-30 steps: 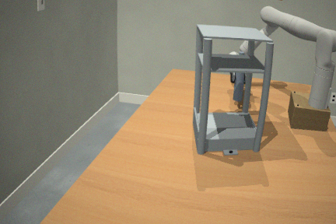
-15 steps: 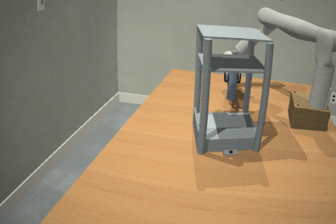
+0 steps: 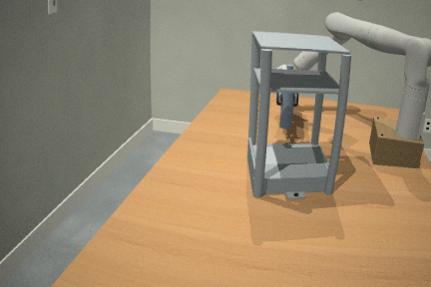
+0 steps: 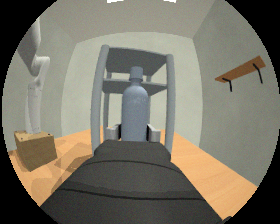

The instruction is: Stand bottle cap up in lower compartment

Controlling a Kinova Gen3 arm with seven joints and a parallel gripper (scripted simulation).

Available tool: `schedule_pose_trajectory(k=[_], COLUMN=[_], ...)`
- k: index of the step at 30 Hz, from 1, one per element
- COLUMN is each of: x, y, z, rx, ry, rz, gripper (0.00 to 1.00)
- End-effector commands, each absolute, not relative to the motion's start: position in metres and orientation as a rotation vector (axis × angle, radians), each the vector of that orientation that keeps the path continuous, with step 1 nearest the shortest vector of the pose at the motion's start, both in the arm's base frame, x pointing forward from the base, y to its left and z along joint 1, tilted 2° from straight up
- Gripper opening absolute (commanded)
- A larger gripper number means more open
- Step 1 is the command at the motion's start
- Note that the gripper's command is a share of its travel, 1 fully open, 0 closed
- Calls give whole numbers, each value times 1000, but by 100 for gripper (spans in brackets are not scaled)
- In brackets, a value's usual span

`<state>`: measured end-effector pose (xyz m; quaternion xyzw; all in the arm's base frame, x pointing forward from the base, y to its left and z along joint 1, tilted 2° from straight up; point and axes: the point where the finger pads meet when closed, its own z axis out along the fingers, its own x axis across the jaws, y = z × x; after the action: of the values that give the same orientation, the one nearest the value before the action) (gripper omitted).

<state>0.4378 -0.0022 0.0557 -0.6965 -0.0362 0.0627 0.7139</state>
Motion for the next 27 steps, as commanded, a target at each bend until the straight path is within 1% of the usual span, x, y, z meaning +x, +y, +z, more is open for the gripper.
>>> schedule_pose_trajectory(k=[1, 12, 27], x=[443, 453, 453], y=[2, 5, 6], z=[54, 54, 54], rx=[-1544, -1544, -1544], ry=[-88, -88, -88], rz=[142, 142, 142], gripper=[0, 0, 0])
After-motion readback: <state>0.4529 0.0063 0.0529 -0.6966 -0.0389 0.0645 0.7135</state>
